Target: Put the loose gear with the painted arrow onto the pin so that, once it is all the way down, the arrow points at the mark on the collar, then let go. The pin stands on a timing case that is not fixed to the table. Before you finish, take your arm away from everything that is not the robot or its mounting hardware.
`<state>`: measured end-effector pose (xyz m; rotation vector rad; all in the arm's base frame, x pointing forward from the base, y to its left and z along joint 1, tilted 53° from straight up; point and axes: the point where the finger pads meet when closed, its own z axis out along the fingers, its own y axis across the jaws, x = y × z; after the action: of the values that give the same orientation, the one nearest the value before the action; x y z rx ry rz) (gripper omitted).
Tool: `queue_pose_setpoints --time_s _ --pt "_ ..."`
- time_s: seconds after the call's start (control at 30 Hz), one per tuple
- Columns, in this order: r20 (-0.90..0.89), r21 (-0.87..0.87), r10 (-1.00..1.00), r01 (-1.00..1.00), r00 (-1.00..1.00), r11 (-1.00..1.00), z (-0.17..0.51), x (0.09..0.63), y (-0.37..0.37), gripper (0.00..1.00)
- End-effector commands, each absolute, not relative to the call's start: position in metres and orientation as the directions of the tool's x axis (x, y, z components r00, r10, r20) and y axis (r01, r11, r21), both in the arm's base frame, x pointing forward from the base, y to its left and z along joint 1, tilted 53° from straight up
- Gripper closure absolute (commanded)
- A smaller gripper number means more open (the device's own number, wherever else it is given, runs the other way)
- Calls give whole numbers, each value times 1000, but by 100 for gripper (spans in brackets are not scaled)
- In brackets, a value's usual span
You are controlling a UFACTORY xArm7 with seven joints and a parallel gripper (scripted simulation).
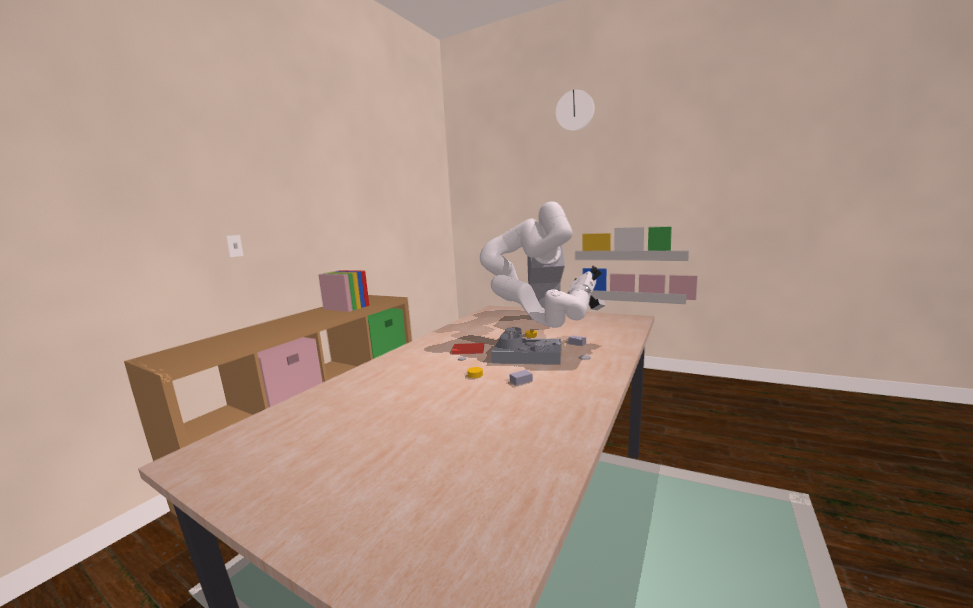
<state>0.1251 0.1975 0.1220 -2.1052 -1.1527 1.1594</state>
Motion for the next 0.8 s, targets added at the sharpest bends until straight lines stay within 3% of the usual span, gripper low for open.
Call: queue_pose_setpoints --time_s 0.0,0.07,0.77 --pt "-449 -718 846 447 289 -534 123 124 197 0" --pt "-394 -795 885 392 248 -464 155 104 218 0" --pt "-401 -732 871 472 284 -491 147 115 220 0"
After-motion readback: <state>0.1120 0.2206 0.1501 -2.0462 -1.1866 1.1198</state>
